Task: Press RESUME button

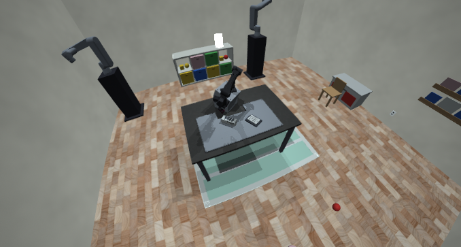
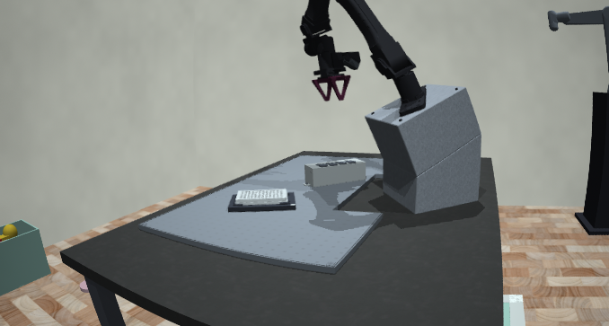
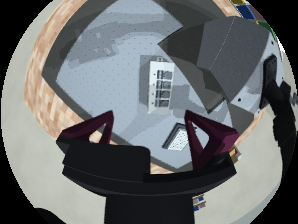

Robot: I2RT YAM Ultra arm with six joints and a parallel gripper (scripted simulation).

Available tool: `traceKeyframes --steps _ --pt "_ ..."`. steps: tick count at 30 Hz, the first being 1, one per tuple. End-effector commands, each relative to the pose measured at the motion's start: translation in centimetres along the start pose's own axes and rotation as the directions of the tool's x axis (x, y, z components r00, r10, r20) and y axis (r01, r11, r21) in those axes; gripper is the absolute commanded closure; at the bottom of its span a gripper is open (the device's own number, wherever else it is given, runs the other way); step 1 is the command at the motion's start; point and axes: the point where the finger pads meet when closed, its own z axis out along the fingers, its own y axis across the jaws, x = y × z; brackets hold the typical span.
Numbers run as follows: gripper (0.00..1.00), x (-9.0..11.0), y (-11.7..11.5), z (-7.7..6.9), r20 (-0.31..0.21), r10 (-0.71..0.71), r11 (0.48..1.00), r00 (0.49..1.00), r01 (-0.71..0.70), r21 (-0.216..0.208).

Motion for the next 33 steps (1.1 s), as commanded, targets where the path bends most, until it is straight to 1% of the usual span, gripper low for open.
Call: traceKeyframes --steps 1,17,18,20,21,23,24,25,26,28,29,30,32,33 --pt "0.00 0.0 0.2 -0.3 0.000 -0.001 1.000 1.000 0.001 -0.010" --pt "0.00 0.0 0.2 -0.3 0.000 -0.001 1.000 1.000 0.001 -0.010" --pt "1.00 0.4 -0.3 0.5 -0.002 -0.049 0.999 0.999 0.049 -0.010" --pt "1.00 0.9 -0.4 1.1 -0.004 -0.118 0.993 0.993 0.118 -0.024" --pt "1.00 0.9 -0.4 1.1 -0.005 -0.152 0.988 0.988 0.151 -0.029" --pt "1.00 1.1 -0.7 1.8 -0.002 -0.217 0.976 0.976 0.217 -0.034" --pt "1.00 1.1 -0.7 1.8 -0.003 -0.249 0.968 0.968 0.249 -0.036" --pt "1.00 0.6 -0.5 1.6 -0.001 -0.263 0.964 0.965 0.263 -0.045" --pt "1.00 0.5 -0.5 1.6 0.001 -0.295 0.954 0.956 0.295 -0.047" --pt "1.00 1.4 -1.0 2.6 0.000 -0.376 0.926 0.927 0.375 -0.045" --pt "1.00 1.4 -1.0 2.6 -0.002 -0.406 0.913 0.914 0.406 -0.047" --pt "1.00 1.2 -0.9 2.5 -0.001 -0.405 0.913 0.914 0.404 -0.050" --pt "1.00 1.7 -1.3 3.3 0.001 -0.472 0.880 0.881 0.472 -0.051" --pt "1.00 1.7 -1.3 3.3 0.001 -0.472 0.880 0.881 0.472 -0.051"
